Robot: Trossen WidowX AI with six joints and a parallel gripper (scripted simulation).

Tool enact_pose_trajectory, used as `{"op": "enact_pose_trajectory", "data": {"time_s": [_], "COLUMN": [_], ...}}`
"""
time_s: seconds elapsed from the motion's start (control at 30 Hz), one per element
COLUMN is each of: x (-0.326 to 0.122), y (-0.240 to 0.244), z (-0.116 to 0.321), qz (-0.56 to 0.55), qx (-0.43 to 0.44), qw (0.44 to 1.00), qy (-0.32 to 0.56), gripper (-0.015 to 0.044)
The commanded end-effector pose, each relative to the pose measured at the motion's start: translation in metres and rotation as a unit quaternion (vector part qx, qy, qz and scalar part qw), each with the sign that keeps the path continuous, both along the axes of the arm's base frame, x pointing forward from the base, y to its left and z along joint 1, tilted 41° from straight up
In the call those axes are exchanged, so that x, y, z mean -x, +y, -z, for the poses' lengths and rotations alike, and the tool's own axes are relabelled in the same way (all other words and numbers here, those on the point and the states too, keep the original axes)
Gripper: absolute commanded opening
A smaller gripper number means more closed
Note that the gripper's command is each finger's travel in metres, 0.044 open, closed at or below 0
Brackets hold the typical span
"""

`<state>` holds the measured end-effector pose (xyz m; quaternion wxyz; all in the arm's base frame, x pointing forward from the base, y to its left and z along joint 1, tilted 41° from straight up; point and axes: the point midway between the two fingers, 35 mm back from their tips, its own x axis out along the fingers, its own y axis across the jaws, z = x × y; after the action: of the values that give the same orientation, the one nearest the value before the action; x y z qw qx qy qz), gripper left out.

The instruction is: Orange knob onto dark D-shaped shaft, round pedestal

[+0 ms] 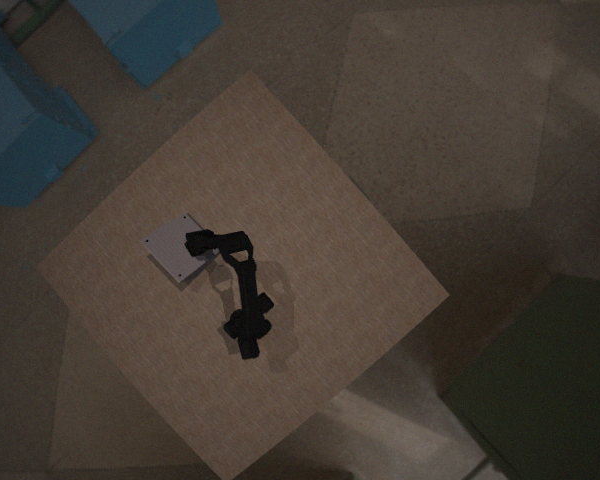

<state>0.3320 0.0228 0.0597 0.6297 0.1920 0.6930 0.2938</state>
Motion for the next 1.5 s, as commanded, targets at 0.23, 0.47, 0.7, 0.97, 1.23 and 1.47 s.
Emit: {"op": "enact_pose_trajectory", "data": {"time_s": [0.23,0.47,0.7,0.97,1.23,1.47], "x": [-0.009,-0.012,-0.013,-0.012,-0.011,-0.009], "y": [-0.021,-0.032,-0.042,-0.053,-0.045,-0.037], "z": [0.030,0.050,0.070,0.091,0.101,0.111], "qz": [0.000,0.000,-0.001,-0.001,-0.001,-0.001], "qx": [0.004,0.004,0.004,0.004,0.003,0.003], "qw": [1.000,1.000,1.000,1.000,1.000,1.000], "qy": [-0.008,-0.008,-0.009,-0.009,-0.009,-0.009], "gripper": [0.0000,0.0000,0.0000,0.0000,0.0000,0.0000]}}
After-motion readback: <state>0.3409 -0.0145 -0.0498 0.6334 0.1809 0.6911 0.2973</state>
